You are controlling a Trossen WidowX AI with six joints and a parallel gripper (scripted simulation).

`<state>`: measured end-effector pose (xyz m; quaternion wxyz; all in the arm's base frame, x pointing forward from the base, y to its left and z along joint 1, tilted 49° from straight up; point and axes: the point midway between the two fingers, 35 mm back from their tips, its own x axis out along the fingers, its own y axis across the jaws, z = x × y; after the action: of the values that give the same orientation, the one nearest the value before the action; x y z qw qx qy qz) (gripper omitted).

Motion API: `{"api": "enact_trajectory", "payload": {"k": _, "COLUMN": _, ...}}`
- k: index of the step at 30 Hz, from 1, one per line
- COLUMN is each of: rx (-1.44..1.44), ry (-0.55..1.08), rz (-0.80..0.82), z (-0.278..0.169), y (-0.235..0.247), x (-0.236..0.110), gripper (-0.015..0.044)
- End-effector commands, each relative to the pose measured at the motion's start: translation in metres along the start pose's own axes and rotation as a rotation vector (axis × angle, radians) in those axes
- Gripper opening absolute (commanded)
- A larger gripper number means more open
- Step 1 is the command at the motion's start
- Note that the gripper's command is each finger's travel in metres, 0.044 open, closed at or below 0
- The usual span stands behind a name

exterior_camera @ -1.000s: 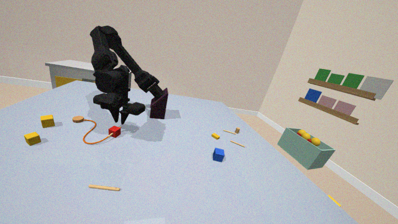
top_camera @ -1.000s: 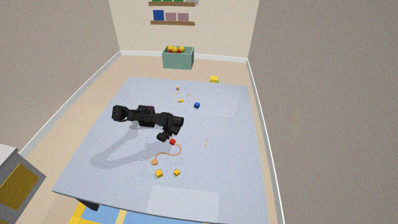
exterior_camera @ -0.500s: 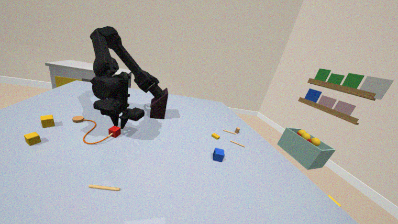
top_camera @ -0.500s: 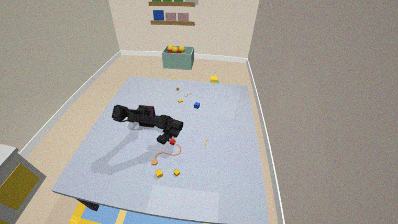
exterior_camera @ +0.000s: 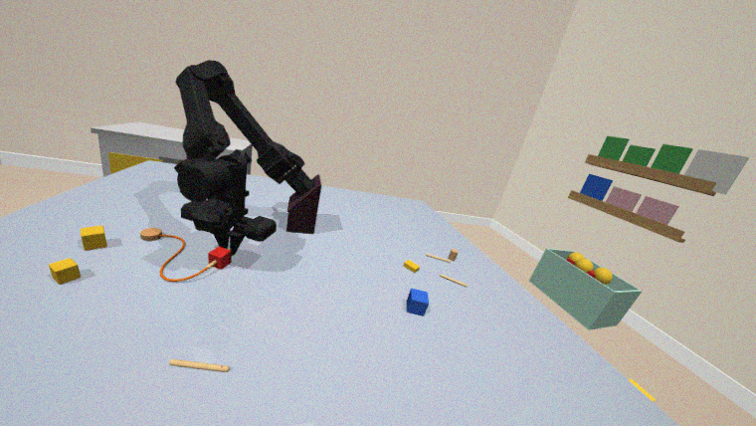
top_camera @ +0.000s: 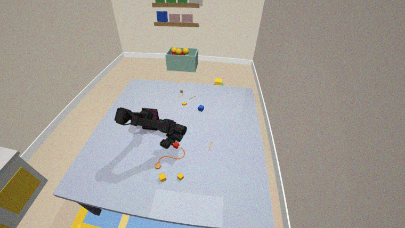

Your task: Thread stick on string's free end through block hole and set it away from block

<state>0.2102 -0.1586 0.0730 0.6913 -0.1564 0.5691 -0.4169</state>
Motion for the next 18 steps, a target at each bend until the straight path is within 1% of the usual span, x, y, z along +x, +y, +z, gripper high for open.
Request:
{"api": "enact_trajectory", "payload": {"k": 1, "rx": 0.001, "ry": 0.000, "rz": 0.000, "z": 0.0001, "y": 0.0000, "x": -0.0002, "gripper": 0.0000}}
{"api": "enact_trajectory", "payload": {"k": 10, "rx": 0.001, "ry": -0.002, "rz": 0.000, "z": 0.0001, "y": 0.0000, "x": -0.0001, "gripper": 0.0000}}
{"api": "enact_trajectory", "payload": {"k": 18, "rx": 0.018, "ry": -0.045, "rz": 0.002, "z": -0.0007, "y": 0.0017, "x": 0.0013, "gripper": 0.0000}}
